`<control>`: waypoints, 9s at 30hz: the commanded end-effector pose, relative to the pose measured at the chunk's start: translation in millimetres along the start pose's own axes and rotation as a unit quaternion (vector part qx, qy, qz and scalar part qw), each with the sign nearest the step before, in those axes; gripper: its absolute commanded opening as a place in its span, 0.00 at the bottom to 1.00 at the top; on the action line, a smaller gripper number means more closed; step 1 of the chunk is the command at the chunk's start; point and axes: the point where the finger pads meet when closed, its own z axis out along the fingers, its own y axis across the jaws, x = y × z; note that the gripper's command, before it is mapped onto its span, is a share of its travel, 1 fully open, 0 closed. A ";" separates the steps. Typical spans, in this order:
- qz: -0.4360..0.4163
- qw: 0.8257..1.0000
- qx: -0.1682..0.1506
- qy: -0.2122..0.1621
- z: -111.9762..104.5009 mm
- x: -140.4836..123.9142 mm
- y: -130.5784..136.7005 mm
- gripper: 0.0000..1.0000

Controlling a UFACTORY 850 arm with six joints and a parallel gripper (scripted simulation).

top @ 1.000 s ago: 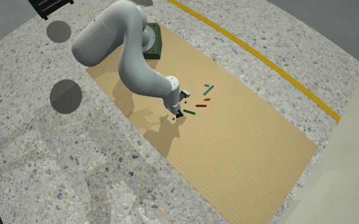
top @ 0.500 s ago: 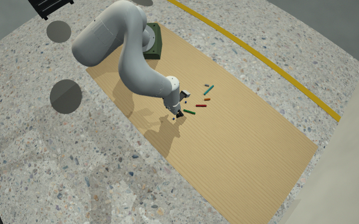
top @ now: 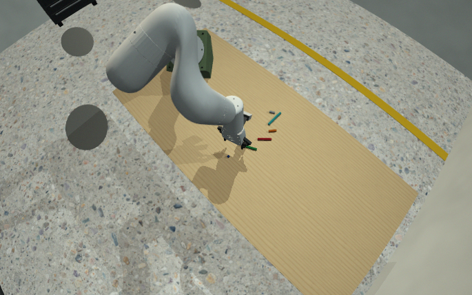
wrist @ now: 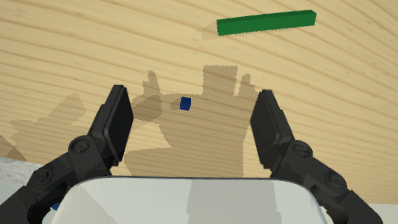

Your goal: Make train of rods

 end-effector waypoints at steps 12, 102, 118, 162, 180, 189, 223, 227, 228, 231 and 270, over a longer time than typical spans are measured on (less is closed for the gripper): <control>-0.229 0.973 0.006 0.008 6.2 61.5 23.5 1.00; -0.861 0.509 0.009 0.002 1.5 282.0 30.8 1.00; -0.861 0.509 0.009 0.002 1.5 282.0 30.8 1.00; -0.861 0.509 0.009 0.002 1.5 282.0 30.8 1.00; -0.740 0.672 0.010 0.000 1.6 272.8 43.0 1.00; -0.660 0.751 0.010 -0.001 1.6 267.4 49.7 1.00; -0.258 0.966 0.009 -0.005 1.4 243.9 76.6 1.00; -0.197 0.980 0.009 -0.006 1.3 240.4 80.2 1.00; -0.184 0.983 0.009 -0.006 1.3 239.7 81.0 1.00; -0.142 0.990 0.008 -0.006 1.2 237.4 83.4 1.00; 0.140 0.990 0.006 -0.008 0.6 221.0 99.4 1.00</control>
